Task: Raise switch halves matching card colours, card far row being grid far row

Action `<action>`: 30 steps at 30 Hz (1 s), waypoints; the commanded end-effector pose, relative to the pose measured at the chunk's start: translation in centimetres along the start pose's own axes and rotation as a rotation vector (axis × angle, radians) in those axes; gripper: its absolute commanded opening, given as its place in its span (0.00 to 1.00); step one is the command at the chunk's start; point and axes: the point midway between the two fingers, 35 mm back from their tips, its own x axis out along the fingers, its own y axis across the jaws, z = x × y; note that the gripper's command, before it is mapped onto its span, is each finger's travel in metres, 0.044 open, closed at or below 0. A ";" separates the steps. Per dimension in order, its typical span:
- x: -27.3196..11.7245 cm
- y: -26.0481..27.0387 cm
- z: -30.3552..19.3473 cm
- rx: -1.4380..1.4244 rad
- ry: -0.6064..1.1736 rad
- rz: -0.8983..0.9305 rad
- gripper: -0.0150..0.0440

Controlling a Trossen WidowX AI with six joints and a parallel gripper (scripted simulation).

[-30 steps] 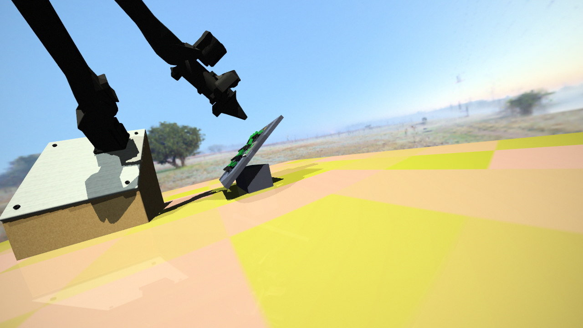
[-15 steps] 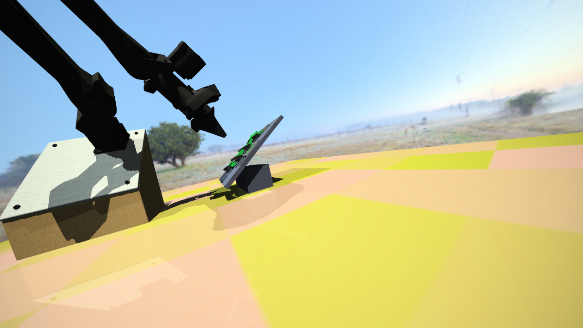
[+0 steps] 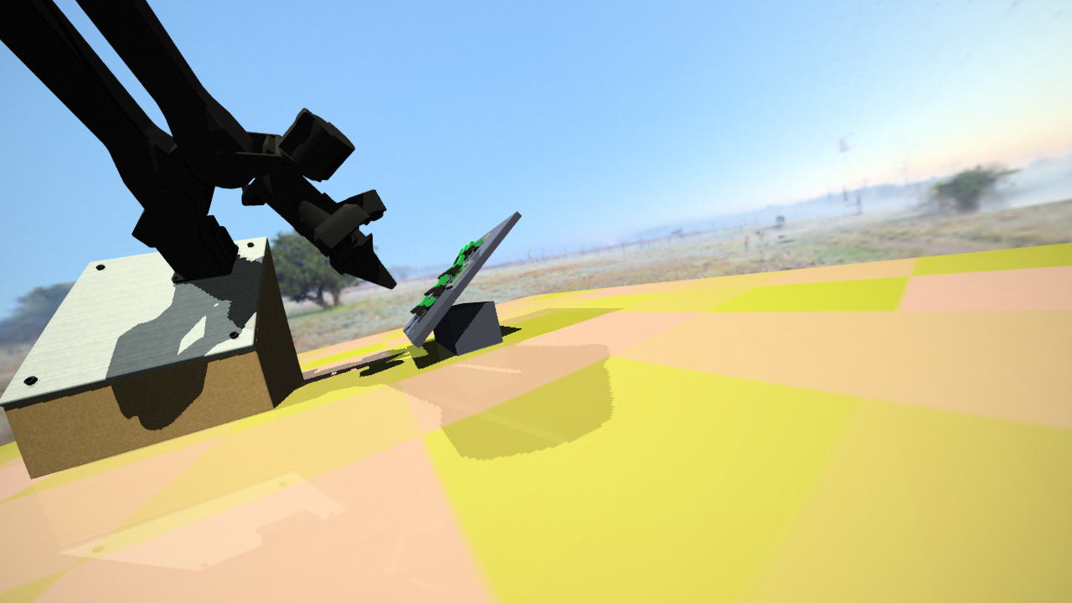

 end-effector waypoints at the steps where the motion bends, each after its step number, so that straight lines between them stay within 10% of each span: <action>1: 1.5 0.1 -0.3 -0.009 -0.005 0.002 0.25; 30: 4.3 0.1 -0.5 -0.007 -0.055 -0.017 0.25</action>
